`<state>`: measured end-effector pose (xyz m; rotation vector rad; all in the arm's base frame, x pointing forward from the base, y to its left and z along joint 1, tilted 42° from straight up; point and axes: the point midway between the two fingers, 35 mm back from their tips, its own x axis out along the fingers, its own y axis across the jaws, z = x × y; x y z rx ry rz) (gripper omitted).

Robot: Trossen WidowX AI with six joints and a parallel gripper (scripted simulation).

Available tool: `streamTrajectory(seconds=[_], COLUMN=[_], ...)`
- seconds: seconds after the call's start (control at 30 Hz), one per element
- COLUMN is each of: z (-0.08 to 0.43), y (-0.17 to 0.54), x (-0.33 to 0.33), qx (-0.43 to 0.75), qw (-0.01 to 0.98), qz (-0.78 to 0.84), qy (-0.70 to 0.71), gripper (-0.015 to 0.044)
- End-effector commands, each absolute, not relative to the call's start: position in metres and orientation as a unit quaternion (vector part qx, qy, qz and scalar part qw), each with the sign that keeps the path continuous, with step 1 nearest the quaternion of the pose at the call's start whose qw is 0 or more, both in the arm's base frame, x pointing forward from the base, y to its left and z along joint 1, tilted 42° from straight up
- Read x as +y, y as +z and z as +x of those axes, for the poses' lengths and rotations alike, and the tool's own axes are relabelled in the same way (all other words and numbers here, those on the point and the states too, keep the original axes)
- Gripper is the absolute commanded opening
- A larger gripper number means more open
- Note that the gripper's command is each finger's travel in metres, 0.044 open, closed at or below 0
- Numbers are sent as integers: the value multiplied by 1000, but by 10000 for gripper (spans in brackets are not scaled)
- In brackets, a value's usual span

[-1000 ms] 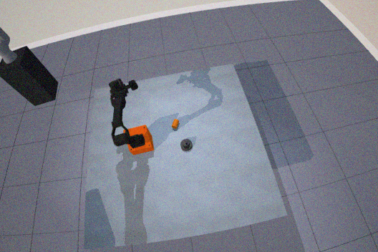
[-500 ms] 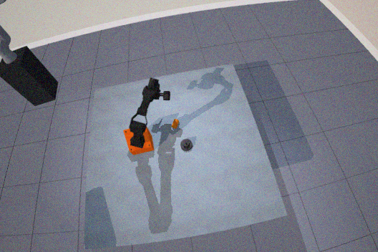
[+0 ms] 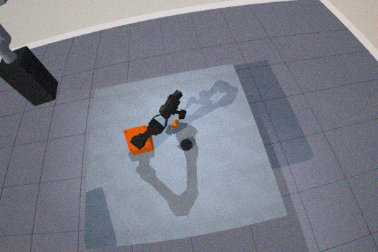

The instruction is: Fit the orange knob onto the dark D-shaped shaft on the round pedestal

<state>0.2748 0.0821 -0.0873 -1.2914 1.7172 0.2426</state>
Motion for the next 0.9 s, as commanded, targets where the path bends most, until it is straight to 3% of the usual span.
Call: streamTrajectory(seconds=[0.0,0.87], z=[277,277], y=[-87,-125], x=[77,44], qx=[705,705], qw=[459,459], qz=[-532,-533], qy=[95,95], gripper=[440,440])
